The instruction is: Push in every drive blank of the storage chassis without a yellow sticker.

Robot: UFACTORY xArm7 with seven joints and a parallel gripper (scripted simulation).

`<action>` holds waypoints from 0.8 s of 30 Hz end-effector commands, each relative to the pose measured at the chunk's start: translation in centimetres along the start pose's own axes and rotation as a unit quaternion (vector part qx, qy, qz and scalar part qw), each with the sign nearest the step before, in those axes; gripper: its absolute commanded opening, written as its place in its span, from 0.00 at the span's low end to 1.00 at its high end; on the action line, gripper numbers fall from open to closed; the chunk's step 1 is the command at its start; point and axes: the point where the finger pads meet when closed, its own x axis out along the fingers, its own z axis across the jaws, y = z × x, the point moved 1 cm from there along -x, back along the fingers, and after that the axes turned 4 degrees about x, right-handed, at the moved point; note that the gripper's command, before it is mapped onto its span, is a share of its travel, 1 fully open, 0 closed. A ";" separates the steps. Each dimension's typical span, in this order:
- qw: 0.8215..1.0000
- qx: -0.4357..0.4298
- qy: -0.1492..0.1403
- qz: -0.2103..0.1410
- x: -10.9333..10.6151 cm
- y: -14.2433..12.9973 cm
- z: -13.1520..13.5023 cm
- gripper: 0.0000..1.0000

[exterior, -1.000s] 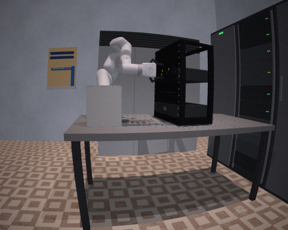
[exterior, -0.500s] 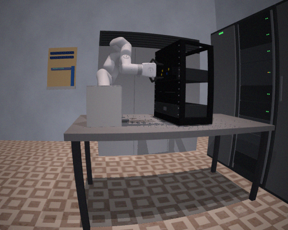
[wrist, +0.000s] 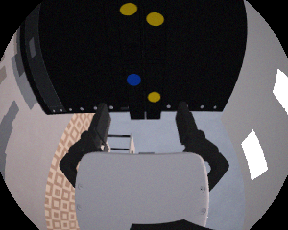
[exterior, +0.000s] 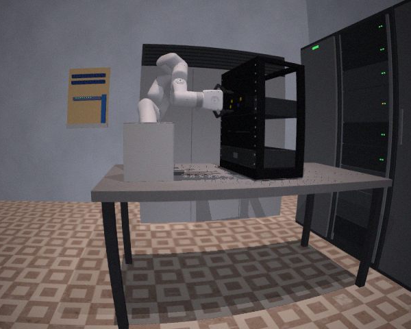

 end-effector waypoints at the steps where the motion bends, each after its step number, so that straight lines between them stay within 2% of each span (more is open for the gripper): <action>1: 1.000 -0.001 -0.001 0.000 0.0 0.0 0.2 1.00; 10: 1.000 -0.001 -0.001 0.000 0.0 0.0 0.2 1.00; 11: 1.000 -0.001 -0.001 0.000 0.0 0.0 0.2 0.00; 24: 1.000 -0.001 -0.001 0.000 0.0 0.0 0.2 0.00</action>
